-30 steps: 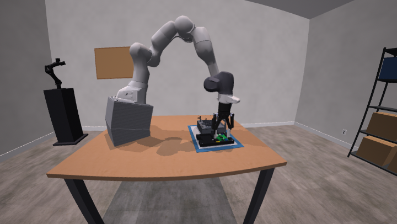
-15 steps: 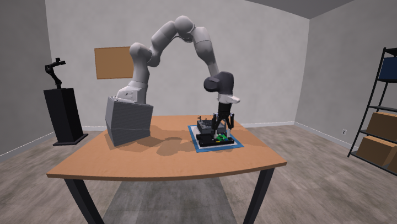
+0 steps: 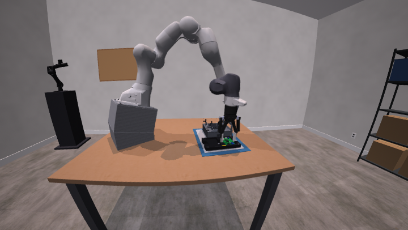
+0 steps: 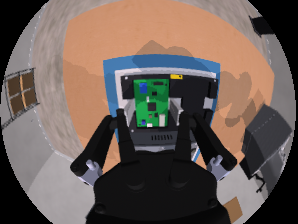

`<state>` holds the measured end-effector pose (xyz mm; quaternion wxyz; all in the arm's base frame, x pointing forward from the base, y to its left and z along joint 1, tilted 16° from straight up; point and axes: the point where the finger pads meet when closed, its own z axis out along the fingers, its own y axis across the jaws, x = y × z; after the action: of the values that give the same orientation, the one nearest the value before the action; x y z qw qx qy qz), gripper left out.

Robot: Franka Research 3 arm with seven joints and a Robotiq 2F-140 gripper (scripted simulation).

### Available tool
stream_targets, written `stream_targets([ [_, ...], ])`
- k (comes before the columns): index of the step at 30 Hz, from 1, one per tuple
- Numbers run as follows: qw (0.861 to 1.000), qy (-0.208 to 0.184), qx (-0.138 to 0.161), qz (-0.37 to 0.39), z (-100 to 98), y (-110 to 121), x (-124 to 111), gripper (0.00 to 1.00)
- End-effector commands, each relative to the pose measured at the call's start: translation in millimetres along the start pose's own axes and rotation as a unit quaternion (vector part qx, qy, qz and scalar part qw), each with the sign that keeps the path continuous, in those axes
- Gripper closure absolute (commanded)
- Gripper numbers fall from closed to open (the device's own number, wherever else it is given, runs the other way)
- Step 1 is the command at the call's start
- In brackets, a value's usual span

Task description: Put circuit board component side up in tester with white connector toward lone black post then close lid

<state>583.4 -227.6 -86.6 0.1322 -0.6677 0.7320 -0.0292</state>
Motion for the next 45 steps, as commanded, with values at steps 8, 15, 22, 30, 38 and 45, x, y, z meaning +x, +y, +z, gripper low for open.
stream_targets([
  [8, 1.000, 0.001, 0.001, -0.002, 0.7, -0.6, 0.5, 0.49],
  [15, 1.000, 0.001, 0.001, -0.002, 0.7, -0.6, 0.5, 0.51],
  [22, 1.000, 0.001, 0.001, -0.002, 0.7, -0.6, 0.5, 0.51],
  [30, 1.000, 0.001, 0.001, -0.002, 0.7, -0.6, 0.5, 0.53],
  [38, 1.000, 0.001, 0.001, -0.002, 0.7, -0.6, 0.5, 0.53],
  [45, 1.000, 0.001, 0.001, -0.002, 0.7, -0.6, 0.5, 0.54],
])
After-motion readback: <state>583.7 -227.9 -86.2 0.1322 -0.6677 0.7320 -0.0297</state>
